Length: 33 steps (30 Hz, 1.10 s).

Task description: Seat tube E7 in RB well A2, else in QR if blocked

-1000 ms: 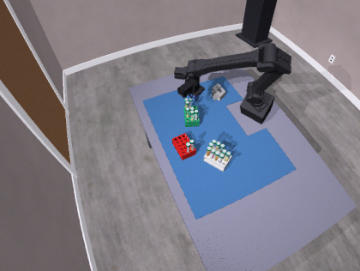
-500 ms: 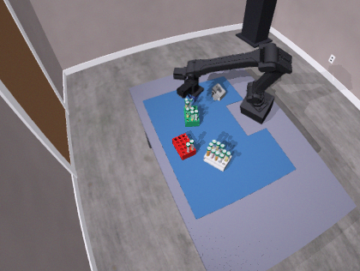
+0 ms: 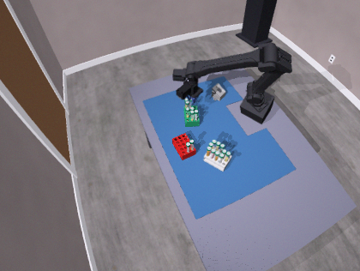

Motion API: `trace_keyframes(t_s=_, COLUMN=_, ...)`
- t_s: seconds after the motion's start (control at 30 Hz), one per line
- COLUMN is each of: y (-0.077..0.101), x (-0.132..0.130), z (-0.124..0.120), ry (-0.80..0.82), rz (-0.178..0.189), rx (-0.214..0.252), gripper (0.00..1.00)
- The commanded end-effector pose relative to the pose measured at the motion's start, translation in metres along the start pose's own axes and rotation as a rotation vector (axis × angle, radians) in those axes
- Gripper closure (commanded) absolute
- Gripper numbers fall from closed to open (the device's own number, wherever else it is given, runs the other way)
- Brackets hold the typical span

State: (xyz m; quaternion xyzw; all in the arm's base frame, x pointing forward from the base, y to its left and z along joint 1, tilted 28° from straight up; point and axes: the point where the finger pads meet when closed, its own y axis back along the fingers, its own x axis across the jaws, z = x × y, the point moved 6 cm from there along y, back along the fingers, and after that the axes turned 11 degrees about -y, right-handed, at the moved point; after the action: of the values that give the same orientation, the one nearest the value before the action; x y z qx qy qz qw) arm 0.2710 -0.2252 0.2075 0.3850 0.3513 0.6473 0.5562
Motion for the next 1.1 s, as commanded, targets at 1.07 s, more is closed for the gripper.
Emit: trace_keyframes(t_s=1.07, y=-0.049, x=0.000, z=-0.007, ry=-0.012, rz=-0.008, rx=-0.008, gripper=0.70)
